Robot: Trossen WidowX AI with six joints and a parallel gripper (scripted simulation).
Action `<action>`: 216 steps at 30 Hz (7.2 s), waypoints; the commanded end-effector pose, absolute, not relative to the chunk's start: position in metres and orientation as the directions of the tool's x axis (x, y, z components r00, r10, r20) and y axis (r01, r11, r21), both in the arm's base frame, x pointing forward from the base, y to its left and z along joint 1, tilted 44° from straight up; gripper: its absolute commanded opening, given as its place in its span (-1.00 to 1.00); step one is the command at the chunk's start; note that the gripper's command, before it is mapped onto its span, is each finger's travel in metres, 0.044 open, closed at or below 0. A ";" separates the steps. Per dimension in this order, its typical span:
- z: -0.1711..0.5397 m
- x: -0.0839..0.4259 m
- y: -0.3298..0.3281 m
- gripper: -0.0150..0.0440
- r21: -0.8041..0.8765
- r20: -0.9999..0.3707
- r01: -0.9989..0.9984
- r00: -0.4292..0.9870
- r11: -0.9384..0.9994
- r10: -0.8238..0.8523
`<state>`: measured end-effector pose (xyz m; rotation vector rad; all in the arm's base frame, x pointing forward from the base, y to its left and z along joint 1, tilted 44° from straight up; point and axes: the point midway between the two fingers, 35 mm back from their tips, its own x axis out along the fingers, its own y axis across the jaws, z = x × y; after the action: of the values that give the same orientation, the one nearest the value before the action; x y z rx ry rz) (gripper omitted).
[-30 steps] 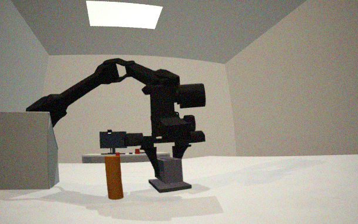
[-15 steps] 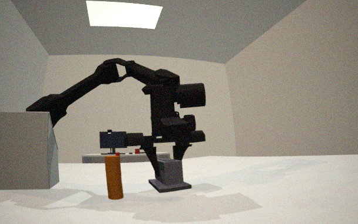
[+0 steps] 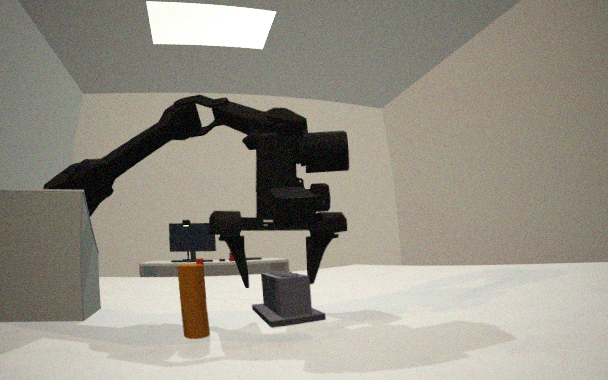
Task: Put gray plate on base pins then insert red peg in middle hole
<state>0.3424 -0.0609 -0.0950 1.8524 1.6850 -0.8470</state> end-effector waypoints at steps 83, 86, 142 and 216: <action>0.038 0.256 0.096 1.00 0.289 -0.724 0.933 0.065 0.216 0.686; 0.038 0.256 0.096 0.73 0.289 -0.724 0.933 0.065 0.216 0.686; 0.087 0.260 0.041 -0.49 0.281 -0.729 0.935 0.063 0.215 0.682; -0.045 0.339 -0.112 -0.49 0.291 -0.733 0.931 0.070 0.220 0.676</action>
<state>0.3399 -0.1082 -0.0375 1.5252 1.6612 -0.3892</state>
